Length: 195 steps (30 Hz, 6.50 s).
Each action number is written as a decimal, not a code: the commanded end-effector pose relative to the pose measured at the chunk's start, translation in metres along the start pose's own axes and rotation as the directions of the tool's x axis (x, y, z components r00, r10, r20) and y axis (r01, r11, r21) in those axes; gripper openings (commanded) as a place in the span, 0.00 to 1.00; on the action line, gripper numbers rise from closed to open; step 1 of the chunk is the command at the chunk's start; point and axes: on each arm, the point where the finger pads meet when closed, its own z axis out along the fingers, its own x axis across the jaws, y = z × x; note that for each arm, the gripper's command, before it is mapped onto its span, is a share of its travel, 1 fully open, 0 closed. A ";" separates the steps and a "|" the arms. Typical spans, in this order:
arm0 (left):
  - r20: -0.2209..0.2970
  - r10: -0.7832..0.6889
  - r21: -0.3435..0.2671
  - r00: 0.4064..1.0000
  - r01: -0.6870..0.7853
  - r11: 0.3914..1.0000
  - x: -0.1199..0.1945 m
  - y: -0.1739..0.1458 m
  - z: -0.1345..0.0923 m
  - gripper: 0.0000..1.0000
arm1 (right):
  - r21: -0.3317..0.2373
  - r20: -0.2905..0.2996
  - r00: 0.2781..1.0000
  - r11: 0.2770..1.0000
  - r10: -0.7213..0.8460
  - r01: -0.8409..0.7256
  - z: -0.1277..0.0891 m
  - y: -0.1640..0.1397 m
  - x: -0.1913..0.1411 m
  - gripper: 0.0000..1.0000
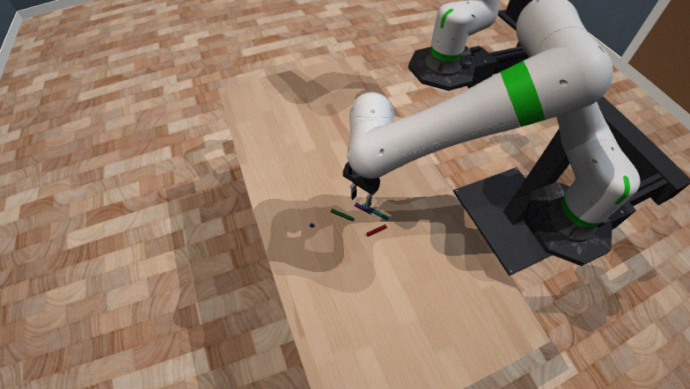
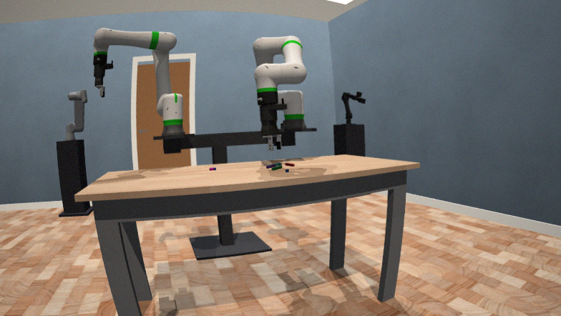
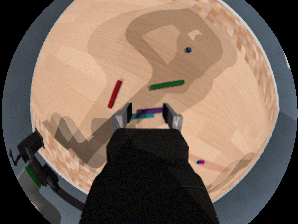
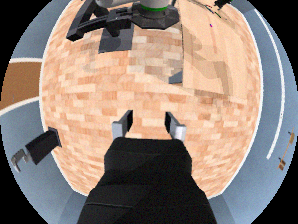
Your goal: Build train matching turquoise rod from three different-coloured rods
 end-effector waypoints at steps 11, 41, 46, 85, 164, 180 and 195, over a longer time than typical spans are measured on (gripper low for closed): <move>-0.031 0.379 0.000 0.925 -0.379 0.925 -0.073 -0.016 0.009 1.00 | -0.002 0.000 1.000 1.000 0.000 0.000 -0.001 0.000 0.000 1.00; -0.031 0.411 0.001 0.911 -0.411 0.912 -0.080 -0.017 0.010 0.54 | -0.002 0.000 1.000 1.000 0.000 0.000 -0.001 0.000 0.000 1.00; -0.031 0.411 0.001 0.911 -0.411 0.912 -0.080 -0.017 0.010 0.54 | -0.002 0.000 1.000 1.000 0.000 0.000 -0.001 0.000 0.000 1.00; -0.031 0.411 0.001 0.911 -0.411 0.911 -0.079 -0.016 0.052 0.54 | -0.002 0.000 1.000 1.000 0.000 0.000 -0.001 0.000 0.000 1.00; -0.031 0.411 0.001 0.911 -0.411 0.911 -0.079 -0.016 0.076 0.54 | -0.002 0.000 1.000 1.000 0.000 0.000 -0.001 0.000 0.000 1.00; -0.031 0.411 0.001 0.911 -0.411 0.911 -0.079 -0.016 0.076 0.54 | -0.002 0.000 1.000 1.000 0.000 0.000 -0.001 0.000 0.000 1.00; -0.031 0.411 0.001 0.911 -0.411 0.911 -0.079 -0.016 0.076 0.24 | -0.002 0.000 1.000 1.000 0.000 0.000 -0.001 0.000 0.000 1.00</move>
